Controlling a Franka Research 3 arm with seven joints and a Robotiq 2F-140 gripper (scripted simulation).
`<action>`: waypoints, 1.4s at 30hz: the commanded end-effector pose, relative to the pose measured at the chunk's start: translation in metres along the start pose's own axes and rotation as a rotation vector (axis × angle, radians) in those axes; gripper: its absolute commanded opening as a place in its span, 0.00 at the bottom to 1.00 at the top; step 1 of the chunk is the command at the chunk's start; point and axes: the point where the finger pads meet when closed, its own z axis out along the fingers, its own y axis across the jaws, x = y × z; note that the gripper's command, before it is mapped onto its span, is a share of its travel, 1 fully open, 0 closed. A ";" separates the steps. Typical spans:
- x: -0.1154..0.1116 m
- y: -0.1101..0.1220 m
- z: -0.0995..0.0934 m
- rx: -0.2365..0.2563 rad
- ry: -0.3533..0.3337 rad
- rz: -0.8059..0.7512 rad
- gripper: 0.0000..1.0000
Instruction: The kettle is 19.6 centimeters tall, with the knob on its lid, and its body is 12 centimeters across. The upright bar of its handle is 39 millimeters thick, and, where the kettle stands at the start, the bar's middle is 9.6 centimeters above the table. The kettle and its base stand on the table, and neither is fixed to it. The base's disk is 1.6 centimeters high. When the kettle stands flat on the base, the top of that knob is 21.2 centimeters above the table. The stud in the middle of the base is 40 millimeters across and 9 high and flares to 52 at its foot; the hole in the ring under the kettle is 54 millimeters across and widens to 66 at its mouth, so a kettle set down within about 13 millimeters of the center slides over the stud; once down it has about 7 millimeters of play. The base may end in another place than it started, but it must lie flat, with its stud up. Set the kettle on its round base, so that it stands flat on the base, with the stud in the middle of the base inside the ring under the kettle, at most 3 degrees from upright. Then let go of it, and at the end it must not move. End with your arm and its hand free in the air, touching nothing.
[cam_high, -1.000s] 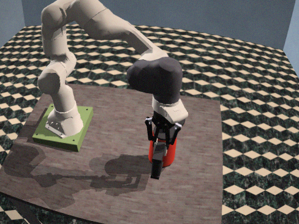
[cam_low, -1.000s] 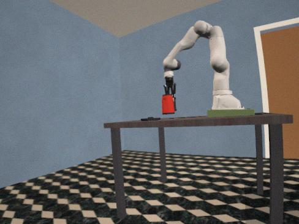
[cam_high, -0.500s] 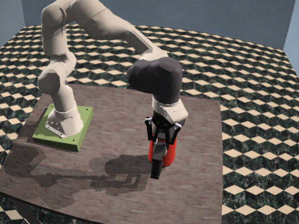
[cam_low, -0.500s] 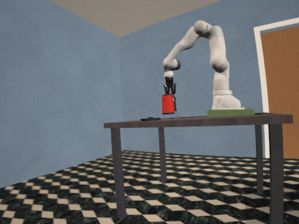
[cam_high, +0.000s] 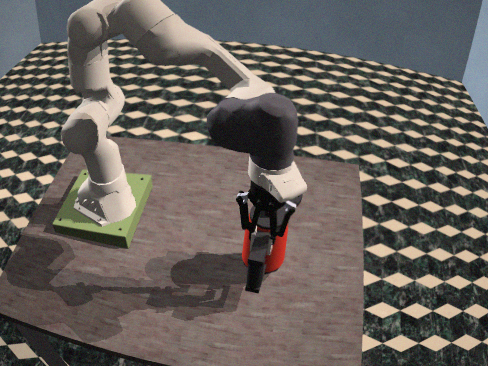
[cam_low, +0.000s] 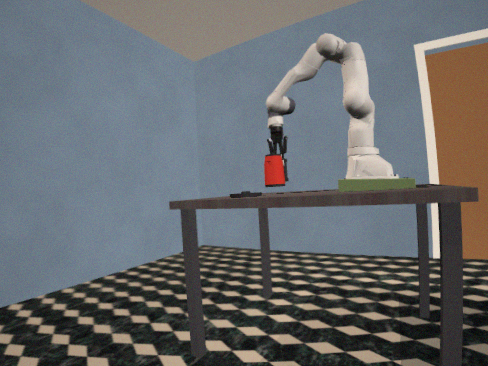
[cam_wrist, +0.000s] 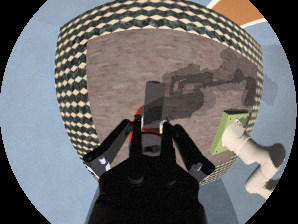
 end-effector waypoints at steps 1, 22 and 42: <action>0.001 -0.004 -0.005 0.011 0.004 0.005 0.00; 0.004 -0.009 -0.012 0.011 0.004 0.005 0.00; 0.004 -0.009 -0.012 0.011 0.004 0.005 0.00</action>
